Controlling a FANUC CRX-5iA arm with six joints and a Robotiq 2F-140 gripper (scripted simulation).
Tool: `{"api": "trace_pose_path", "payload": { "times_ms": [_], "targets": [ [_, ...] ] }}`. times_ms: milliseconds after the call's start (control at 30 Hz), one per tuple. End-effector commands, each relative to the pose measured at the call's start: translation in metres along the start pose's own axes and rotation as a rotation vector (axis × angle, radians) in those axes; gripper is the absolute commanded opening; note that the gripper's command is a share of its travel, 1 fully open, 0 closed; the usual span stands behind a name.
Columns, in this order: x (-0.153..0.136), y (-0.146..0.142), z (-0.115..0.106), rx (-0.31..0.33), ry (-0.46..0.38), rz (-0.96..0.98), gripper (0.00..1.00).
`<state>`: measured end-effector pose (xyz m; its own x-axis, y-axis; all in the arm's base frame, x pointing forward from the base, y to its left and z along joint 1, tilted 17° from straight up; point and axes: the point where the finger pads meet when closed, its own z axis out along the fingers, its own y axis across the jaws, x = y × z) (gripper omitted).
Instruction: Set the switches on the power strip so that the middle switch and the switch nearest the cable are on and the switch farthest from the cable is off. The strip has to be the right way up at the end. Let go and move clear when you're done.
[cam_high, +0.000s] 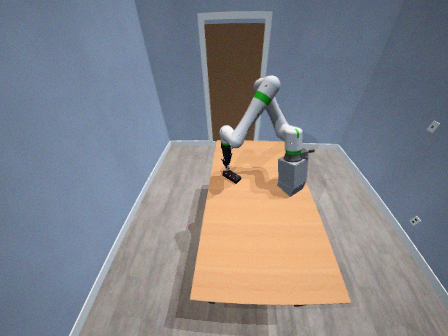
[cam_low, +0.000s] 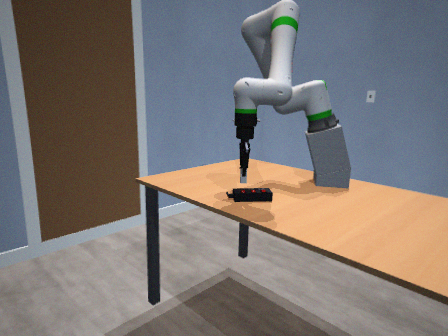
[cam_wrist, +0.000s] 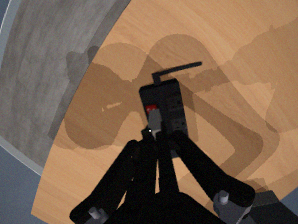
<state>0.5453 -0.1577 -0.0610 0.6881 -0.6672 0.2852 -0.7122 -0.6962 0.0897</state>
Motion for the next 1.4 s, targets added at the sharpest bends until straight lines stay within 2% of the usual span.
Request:
{"api": "trace_pose_path", "payload": {
  "times_ms": [0,700,1367],
  "targets": [
    [0.000,0.000,0.003,0.000,0.000,0.000,0.00],
    [0.001,0.000,0.024,0.000,0.000,0.000,0.00],
    [0.001,0.000,0.027,0.000,0.000,0.000,0.00]
  ]
}}
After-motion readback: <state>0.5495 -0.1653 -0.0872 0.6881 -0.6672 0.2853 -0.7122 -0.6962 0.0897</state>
